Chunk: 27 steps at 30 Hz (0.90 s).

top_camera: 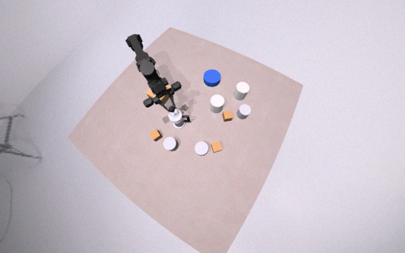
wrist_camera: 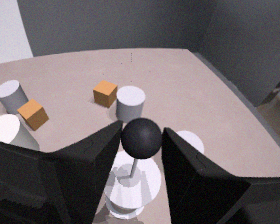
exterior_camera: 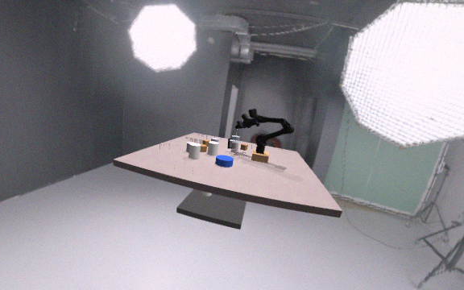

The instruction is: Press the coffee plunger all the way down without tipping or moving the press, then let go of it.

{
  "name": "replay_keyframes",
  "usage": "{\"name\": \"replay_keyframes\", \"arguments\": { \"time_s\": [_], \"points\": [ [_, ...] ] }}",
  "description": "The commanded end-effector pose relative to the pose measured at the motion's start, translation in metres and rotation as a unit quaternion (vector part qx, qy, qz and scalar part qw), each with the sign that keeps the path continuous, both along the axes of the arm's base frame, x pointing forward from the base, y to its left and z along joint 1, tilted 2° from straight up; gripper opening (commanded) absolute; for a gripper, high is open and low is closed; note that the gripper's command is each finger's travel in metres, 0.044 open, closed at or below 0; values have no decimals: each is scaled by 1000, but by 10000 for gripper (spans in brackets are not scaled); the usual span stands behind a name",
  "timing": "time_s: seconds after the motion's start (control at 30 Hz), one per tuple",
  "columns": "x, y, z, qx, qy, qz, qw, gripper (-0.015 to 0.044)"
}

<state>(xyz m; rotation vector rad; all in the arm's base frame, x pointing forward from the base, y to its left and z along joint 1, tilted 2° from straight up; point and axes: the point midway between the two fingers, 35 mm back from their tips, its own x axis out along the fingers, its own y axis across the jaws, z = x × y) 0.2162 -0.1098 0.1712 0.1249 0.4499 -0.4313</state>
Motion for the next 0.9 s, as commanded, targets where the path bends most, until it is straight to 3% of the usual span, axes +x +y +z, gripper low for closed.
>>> {"name": "replay_keyframes", "arguments": {
  "time_s": [0.0,0.87],
  "points": [
    [-4,2,-30,20,32,-2,999,122],
    [11,-3,-53,19,31,-2,999,122]
  ]
}}
